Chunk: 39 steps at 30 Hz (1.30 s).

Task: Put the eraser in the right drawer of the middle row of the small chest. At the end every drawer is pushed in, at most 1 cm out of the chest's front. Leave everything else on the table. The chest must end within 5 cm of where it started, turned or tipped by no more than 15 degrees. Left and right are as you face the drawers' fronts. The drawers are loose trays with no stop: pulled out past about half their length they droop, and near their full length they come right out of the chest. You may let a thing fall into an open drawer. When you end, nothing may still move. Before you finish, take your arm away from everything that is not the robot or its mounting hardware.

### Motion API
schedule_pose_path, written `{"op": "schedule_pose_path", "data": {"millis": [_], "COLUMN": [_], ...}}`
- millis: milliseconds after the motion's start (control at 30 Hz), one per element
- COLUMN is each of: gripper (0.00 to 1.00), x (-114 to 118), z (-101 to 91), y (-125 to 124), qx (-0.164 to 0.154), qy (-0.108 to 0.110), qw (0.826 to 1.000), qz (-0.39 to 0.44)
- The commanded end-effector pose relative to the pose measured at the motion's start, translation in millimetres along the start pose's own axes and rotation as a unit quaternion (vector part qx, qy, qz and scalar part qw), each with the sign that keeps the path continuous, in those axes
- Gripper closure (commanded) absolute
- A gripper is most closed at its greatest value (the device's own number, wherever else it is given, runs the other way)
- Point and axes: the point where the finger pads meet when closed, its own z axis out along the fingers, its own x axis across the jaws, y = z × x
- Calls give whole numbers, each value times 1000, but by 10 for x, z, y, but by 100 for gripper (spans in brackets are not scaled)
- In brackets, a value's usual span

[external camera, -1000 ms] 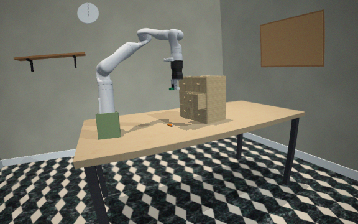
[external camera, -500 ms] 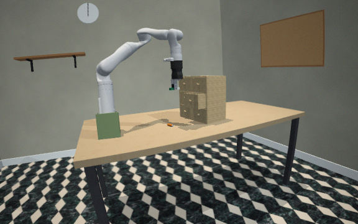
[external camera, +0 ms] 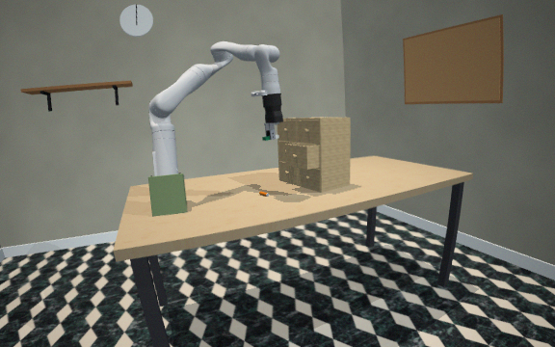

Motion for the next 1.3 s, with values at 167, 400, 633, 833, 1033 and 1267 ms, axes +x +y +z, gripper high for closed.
{"op": "schedule_pose_path", "data": {"millis": [167,400,633,833,1033,1267], "gripper": [55,55,55,55,55,55], "x": [14,14,15,15,15,15], "z": [-18,-15,-12,-10,-7,-4], "y": [-15,-22,-31,-36,-43,-52], "qx": [-30,-61,-101,-123,-157,-195], "qy": [2,1,1,1,1,1], "qw": [1000,998,995,992,988,981], "qz": [2,2,2,3,3,3]}}
